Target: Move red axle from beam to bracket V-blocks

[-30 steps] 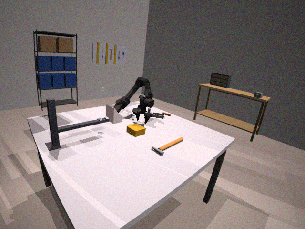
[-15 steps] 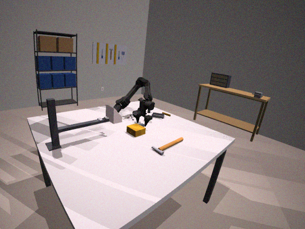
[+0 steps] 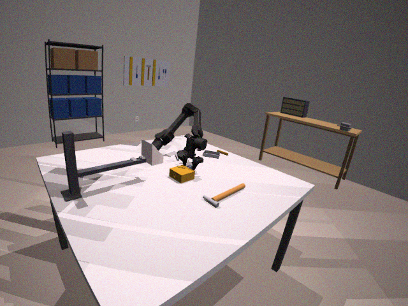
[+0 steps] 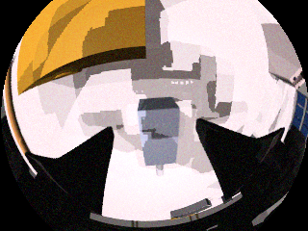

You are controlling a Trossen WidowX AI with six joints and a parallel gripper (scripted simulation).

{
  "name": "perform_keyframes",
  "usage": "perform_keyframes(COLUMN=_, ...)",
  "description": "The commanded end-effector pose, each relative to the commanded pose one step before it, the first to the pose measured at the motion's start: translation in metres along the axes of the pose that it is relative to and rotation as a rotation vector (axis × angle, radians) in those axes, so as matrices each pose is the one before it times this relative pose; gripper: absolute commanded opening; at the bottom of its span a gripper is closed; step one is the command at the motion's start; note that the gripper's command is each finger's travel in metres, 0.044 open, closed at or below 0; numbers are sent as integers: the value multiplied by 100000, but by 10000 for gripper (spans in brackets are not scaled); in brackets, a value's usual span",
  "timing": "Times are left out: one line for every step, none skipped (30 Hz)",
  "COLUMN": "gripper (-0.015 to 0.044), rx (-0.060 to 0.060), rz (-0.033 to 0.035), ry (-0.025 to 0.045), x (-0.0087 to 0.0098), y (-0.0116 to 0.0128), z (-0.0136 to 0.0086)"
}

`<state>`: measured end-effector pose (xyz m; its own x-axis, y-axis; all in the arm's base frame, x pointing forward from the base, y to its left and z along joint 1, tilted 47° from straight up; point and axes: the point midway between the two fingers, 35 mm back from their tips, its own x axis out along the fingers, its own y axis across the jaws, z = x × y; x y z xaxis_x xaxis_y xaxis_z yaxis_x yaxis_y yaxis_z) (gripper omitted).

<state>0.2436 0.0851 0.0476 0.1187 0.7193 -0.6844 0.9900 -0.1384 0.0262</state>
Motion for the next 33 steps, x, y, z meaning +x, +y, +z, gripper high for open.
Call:
perform_keyframes(gripper=282, rx=751, rz=-422, ry=640, x=178, y=-194, z=-10)
perform_keyframes(gripper=256, rx=0, rz=0, ry=0, x=0, y=0, z=0)
perform_keyframes(gripper=230, rx=0, rz=0, ry=0, x=0, y=0, z=0)
perform_keyframes(gripper=204, rx=0, rz=0, ry=0, x=0, y=0, z=0)
perform_keyframes(gripper=177, rx=0, rz=0, ry=0, x=0, y=0, z=0)
perform_keyframes(gripper=151, rx=0, rz=0, ry=0, x=0, y=0, z=0)
perform_keyframes(gripper=125, rx=0, rz=0, ry=0, x=0, y=0, z=0)
perform_keyframes(gripper=99, rx=0, rz=0, ry=0, x=0, y=0, z=0)
perform_keyframes(gripper=92, rx=0, rz=0, ry=0, x=0, y=0, z=0)
perform_keyframes(gripper=85, rx=0, rz=0, ry=0, x=0, y=0, z=0)
perform_keyframes(gripper=79, rx=0, rz=0, ry=0, x=0, y=0, z=0)
perform_keyframes(gripper=72, rx=0, rz=0, ry=0, x=0, y=0, z=0)
perform_keyframes(gripper=65, rx=0, rz=0, ry=0, x=0, y=0, z=0)
perform_keyframes(gripper=59, rx=0, rz=0, ry=0, x=0, y=0, z=0)
perform_keyframes(gripper=52, rx=0, rz=0, ry=0, x=0, y=0, z=0)
perform_keyframes(gripper=26, rx=0, rz=0, ry=0, x=0, y=0, z=0)
perform_keyframes(gripper=0, rx=0, rz=7, ry=-42, x=-78, y=17, z=11)
perform_keyframes(gripper=0, rx=1, rz=13, ry=-83, x=-158, y=33, z=22)
perform_keyframes(gripper=0, rx=1, rz=16, ry=-114, x=-226, y=44, z=31)
perform_keyframes(gripper=0, rx=3, rz=18, ry=-142, x=-299, y=51, z=40)
perform_keyframes(gripper=0, rx=5, rz=18, ry=-166, x=-379, y=52, z=51)
perform_keyframes(gripper=0, rx=7, rz=15, ry=-180, x=-461, y=48, z=61)
perform_keyframes(gripper=0, rx=9, rz=8, ry=-159, x=-474, y=35, z=60)
perform_keyframes(gripper=0, rx=9, rz=1, ry=-134, x=-480, y=24, z=57)
perform_keyframes(gripper=0, rx=10, rz=-5, ry=-106, x=-484, y=16, z=53)
perform_keyframes(gripper=0, rx=9, rz=-11, ry=-77, x=-486, y=11, z=48)
perform_keyframes(gripper=0, rx=8, rz=-15, ry=-47, x=-488, y=7, z=42)
perform_keyframes(gripper=0, rx=7, rz=-18, ry=-18, x=-490, y=4, z=35)
perform_keyframes(gripper=0, rx=6, rz=-20, ry=12, x=-493, y=0, z=28)
perform_keyframes(gripper=0, rx=4, rz=-21, ry=42, x=-496, y=-5, z=21)
perform_keyframes(gripper=0, rx=2, rz=-21, ry=71, x=-499, y=-11, z=16)
perform_keyframes(gripper=0, rx=0, rz=-20, ry=99, x=-501, y=-19, z=13)
perform_keyframes(gripper=0, rx=-3, rz=-18, ry=128, x=-504, y=-28, z=10)
